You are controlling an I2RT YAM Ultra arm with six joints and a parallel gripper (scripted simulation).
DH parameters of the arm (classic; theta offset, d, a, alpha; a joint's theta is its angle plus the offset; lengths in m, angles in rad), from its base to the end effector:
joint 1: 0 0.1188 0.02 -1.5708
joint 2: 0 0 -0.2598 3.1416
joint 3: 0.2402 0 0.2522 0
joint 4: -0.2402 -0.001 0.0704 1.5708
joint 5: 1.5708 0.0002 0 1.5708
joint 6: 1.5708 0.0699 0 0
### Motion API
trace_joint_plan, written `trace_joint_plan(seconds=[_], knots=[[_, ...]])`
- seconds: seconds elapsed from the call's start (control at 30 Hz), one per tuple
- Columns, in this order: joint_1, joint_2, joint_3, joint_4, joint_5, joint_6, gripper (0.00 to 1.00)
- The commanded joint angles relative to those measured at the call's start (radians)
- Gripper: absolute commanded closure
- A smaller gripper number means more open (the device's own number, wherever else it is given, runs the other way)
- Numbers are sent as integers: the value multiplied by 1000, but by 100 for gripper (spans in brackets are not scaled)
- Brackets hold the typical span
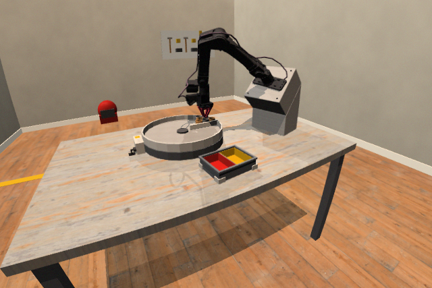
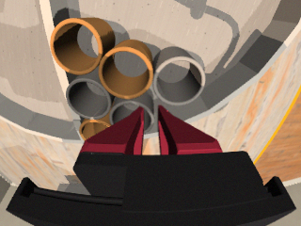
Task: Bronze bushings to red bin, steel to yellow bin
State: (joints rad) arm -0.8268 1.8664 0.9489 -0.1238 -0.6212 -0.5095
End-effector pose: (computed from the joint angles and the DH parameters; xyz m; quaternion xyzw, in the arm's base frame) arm 0.2720 -0.2339 0.0994 0.0662 0.9201 0.0772 0.3783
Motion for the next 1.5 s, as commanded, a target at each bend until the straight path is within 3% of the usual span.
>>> trace_joint_plan(seconds=[0.0, 1.17, 1.2, 1.47], knots=[[-3, -4, 14, 4, 8, 6, 86], [-8, -5, 14, 3, 7, 5, 86], [-8, -5, 14, 3, 7, 5, 100], [-8, -5, 14, 1, -6, 3, 100]])
